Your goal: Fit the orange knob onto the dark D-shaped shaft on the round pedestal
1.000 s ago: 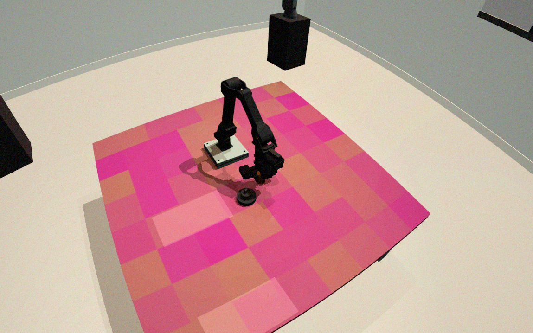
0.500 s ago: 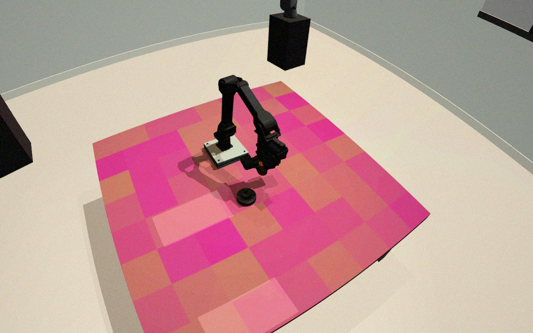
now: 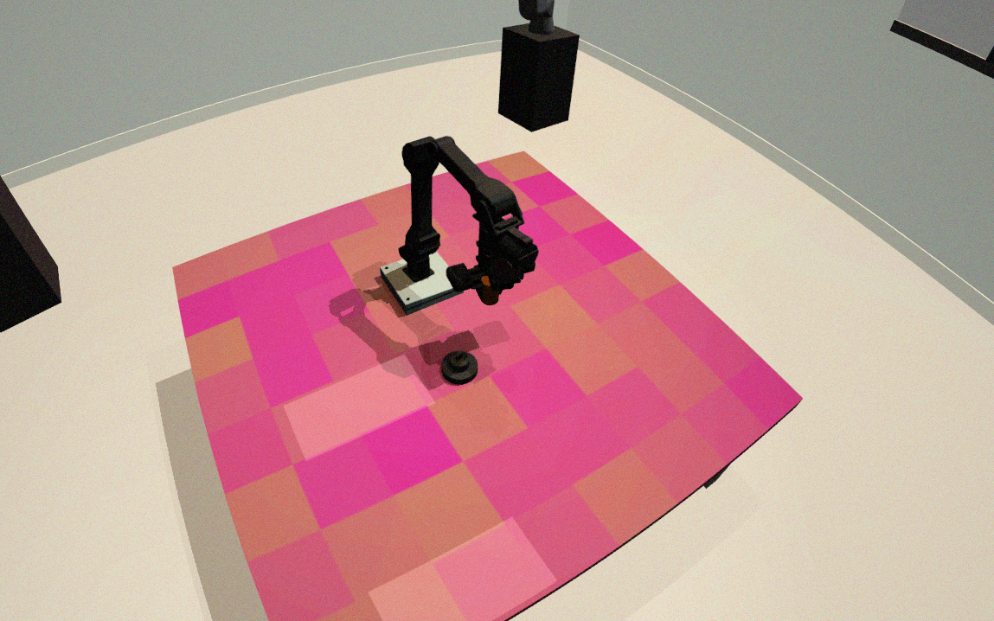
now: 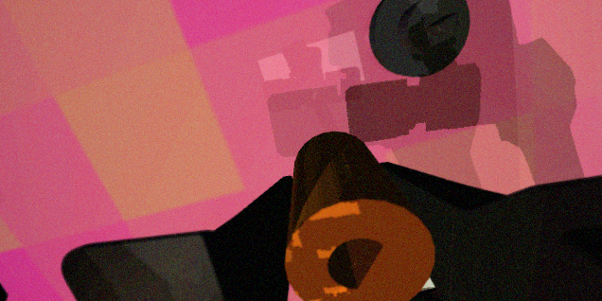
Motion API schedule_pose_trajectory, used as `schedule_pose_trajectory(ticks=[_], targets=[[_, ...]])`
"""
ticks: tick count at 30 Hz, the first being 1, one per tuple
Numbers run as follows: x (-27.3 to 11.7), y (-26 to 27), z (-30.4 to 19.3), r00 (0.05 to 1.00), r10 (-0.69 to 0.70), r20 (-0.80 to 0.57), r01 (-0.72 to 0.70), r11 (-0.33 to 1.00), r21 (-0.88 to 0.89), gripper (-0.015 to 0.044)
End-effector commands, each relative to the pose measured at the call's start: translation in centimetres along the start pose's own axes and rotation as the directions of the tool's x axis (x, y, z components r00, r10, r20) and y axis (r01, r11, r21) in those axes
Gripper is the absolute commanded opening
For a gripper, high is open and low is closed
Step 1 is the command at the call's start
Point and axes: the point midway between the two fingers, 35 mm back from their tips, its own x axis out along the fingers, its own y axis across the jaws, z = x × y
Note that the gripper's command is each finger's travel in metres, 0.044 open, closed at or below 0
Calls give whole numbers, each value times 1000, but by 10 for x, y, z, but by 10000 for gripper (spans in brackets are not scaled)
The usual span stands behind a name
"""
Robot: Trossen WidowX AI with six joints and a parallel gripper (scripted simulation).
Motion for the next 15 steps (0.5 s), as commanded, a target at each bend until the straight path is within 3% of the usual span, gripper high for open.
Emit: schedule_pose_trajectory(ticks=[1, 15], targets=[[-3, -3, 2, 1000, -3, 2, 3, 1000, -5, 0], [13, -32, 29, 1000, -6, 4, 6, 1000, -5, 0]])
